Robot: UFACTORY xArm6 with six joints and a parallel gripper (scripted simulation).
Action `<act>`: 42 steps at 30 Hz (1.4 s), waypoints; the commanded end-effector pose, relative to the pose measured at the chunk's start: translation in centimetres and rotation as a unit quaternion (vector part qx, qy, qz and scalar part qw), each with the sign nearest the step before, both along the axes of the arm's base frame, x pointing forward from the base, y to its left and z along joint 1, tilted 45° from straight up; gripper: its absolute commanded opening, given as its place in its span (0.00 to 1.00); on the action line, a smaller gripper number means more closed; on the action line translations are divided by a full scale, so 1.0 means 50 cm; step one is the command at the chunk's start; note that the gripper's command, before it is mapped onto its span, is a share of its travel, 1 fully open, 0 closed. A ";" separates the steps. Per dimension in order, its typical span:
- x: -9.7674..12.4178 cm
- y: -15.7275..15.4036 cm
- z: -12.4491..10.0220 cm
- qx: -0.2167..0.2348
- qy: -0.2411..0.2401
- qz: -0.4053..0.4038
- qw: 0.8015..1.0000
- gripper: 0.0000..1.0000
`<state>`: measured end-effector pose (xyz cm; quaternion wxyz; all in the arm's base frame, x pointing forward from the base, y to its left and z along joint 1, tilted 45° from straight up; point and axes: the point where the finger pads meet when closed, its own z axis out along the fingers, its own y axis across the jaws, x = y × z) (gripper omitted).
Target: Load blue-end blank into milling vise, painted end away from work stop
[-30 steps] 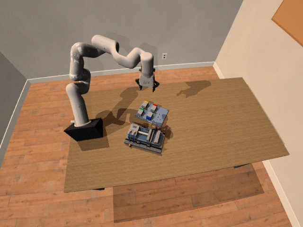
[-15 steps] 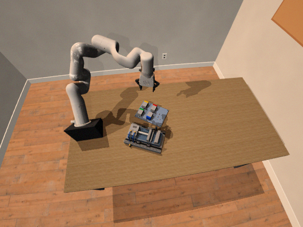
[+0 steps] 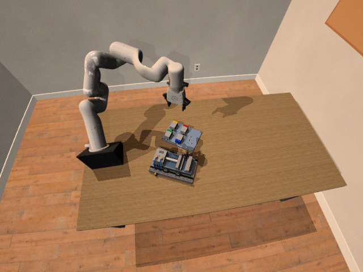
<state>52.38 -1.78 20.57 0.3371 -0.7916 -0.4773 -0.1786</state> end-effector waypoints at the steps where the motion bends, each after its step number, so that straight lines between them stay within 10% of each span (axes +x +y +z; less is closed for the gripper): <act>1: 0.002 -0.002 0.003 -0.002 0.015 -0.017 1.000 1.00; 21: 0.001 -0.002 0.003 -0.003 0.022 -0.024 0.999 1.00; 22: 0.001 -0.002 0.003 -0.003 0.022 -0.023 0.999 0.74; 42: 0.001 -0.002 0.003 -0.003 0.022 -0.023 0.999 0.74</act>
